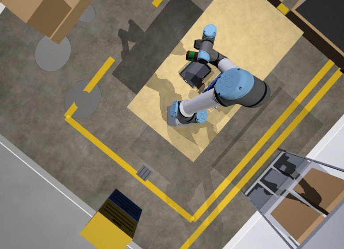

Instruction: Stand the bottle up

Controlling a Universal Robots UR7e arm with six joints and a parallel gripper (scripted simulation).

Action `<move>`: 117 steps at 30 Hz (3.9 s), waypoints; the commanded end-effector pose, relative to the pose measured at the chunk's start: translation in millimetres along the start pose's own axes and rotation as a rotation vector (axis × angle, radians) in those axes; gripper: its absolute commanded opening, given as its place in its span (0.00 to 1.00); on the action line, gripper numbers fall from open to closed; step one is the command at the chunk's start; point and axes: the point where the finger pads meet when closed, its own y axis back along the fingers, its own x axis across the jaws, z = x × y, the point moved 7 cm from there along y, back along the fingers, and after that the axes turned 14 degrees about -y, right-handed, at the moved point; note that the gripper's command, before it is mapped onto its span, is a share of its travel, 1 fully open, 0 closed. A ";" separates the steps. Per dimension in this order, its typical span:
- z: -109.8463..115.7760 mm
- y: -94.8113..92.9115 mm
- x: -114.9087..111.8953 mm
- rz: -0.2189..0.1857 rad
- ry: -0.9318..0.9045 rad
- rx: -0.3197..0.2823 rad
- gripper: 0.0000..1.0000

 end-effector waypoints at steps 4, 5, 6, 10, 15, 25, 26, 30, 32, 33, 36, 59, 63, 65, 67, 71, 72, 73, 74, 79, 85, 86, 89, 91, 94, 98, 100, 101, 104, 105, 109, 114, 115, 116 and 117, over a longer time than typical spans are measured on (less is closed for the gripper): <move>-0.4 0.6 0.3 0.003 -0.001 -0.005 0.00; -0.4 0.6 0.3 0.003 -0.001 -0.005 0.00; -0.4 0.6 0.3 0.003 -0.001 -0.005 0.00; -0.4 0.6 0.3 0.003 -0.001 -0.005 0.00; -0.4 0.6 0.3 0.003 -0.001 -0.005 0.00; -0.4 0.6 0.3 0.003 -0.001 -0.005 0.00; -0.4 0.6 0.3 0.003 -0.001 -0.005 0.00; -0.4 0.6 0.3 0.003 -0.001 -0.005 0.00; -0.4 0.6 0.3 0.003 -0.001 -0.005 0.00; -0.4 0.6 0.3 0.003 -0.001 -0.005 0.00; -0.4 0.6 0.3 0.003 -0.001 -0.005 0.00; -5.3 -0.6 -1.4 0.014 -0.001 -0.073 0.00; -6.8 -0.7 -1.8 0.019 -0.001 -0.094 0.00; -7.9 -0.8 -2.1 0.023 -0.001 -0.108 0.00; -8.9 -0.8 -2.3 0.027 -0.001 -0.121 0.00; -10.7 -0.7 -2.6 0.034 -0.001 -0.145 0.00; -11.1 -0.7 -2.7 0.036 -0.001 -0.150 0.00; -11.5 -0.6 -2.7 0.038 -0.001 -0.154 0.00; -11.8 -0.6 -2.8 0.039 -0.001 -0.158 0.00; -12.6 -0.5 -2.9 0.043 -0.001 -0.167 0.00; -13.1 -0.4 -2.9 0.045 -0.001 -0.174 0.00; -13.1 -0.4 -2.9 0.045 -0.001 -0.174 0.00; -13.1 -0.4 -2.9 0.045 -0.001 -0.174 0.00; -13.1 -0.4 -2.9 0.045 -0.001 -0.174 0.00; -13.1 -0.4 -2.9 0.045 -0.001 -0.174 0.00; -13.1 -0.4 -2.9 0.045 -0.001 -0.174 0.00; -13.1 -0.4 -2.9 0.045 -0.001 -0.174 0.00; -13.1 -0.4 -2.9 0.045 -0.001 -0.174 0.00; -13.1 -0.4 -2.9 0.045 -0.001 -0.174 0.00; -13.1 -0.4 -2.9 0.045 -0.001 -0.174 0.00; -13.1 -0.4 -2.9 0.045 -0.001 -0.174 0.00; -13.1 -0.4 -2.9 0.045 -0.001 -0.174 0.00; -13.1 -0.4 -2.9 0.045 -0.001 -0.174 0.00; -13.1 -0.4 -2.9 0.045 -0.001 -0.174 0.00; -13.1 -0.4 -2.9 0.045 -0.001 -0.174 0.00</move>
